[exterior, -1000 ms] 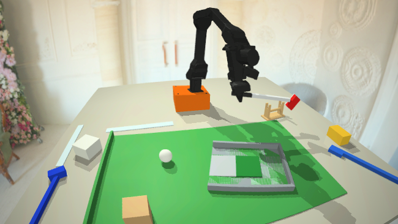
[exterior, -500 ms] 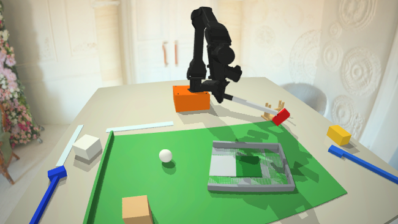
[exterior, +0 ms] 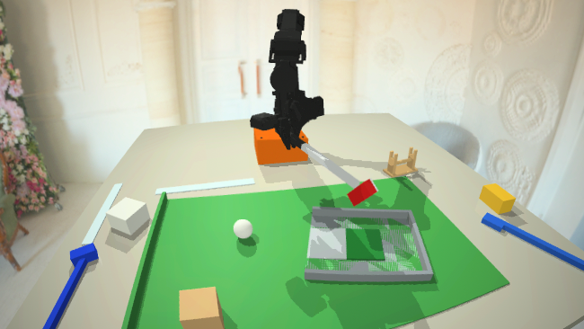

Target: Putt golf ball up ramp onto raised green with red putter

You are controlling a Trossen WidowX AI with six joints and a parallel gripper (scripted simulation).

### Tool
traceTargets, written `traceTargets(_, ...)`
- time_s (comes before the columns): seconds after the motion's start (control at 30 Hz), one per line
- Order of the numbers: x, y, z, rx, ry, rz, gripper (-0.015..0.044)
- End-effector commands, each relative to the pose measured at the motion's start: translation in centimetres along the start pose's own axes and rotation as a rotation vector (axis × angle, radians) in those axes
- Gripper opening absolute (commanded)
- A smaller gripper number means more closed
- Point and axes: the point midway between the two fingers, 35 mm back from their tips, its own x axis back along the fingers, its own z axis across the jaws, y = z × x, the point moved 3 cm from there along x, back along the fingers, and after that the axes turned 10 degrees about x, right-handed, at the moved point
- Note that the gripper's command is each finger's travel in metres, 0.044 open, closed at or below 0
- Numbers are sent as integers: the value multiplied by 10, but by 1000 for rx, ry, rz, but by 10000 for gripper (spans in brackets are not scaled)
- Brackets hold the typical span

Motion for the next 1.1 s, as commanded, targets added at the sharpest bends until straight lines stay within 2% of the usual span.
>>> traceTargets(0.0, 5, -18, -12, -126, -14, 13, 0)
traceTargets(0.77, 22, -125, -48, -776, -51, 92, 0)
traceTargets(1.07, 18, -129, -49, -794, -51, 94, 0)
